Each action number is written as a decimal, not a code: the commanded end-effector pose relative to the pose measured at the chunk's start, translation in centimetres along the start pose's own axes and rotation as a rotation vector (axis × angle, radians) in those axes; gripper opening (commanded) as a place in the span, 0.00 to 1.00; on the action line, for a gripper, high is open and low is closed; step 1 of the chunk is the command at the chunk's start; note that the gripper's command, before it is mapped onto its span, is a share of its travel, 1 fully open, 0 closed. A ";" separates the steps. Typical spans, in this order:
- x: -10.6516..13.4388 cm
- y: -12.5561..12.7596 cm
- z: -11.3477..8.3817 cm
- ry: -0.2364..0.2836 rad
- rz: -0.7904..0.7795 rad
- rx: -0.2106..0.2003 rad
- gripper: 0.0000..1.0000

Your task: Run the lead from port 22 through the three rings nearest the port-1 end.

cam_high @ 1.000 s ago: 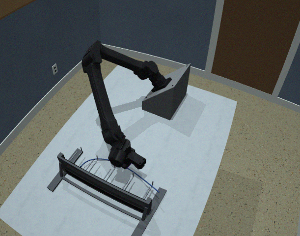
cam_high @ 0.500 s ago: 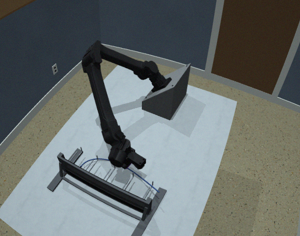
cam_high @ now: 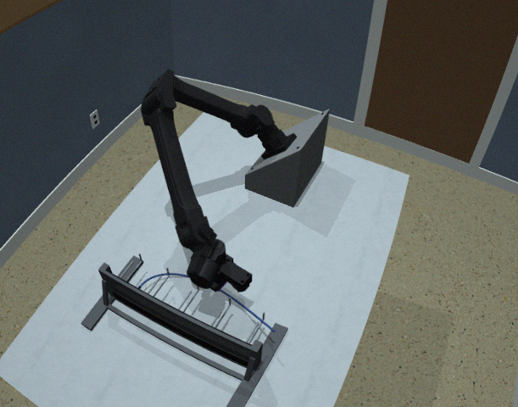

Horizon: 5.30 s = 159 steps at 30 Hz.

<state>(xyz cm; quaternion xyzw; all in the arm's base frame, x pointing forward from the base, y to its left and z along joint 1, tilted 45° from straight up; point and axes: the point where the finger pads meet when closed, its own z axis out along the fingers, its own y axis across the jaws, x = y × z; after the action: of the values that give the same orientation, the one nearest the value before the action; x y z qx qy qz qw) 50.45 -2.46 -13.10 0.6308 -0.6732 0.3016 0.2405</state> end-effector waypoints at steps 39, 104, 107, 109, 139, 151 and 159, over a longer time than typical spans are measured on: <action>-0.2 -2.3 -4.6 -0.019 0.027 0.057 0.00; -3.6 -9.1 -16.4 -0.028 -0.148 0.067 0.00; -3.8 -8.9 -16.1 -0.025 -0.154 0.062 0.00; -4.3 -8.6 -15.5 -0.021 -0.163 0.053 0.00; -4.3 -8.6 -15.5 -0.020 -0.160 0.053 0.00; -4.3 -8.6 -15.5 -0.020 -0.160 0.053 0.00; -4.3 -8.6 -15.5 -0.020 -0.160 0.053 0.00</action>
<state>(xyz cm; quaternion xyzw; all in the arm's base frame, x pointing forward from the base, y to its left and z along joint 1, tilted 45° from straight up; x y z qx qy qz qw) 56.78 7.85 -6.29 0.6788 -0.6223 0.2819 0.2694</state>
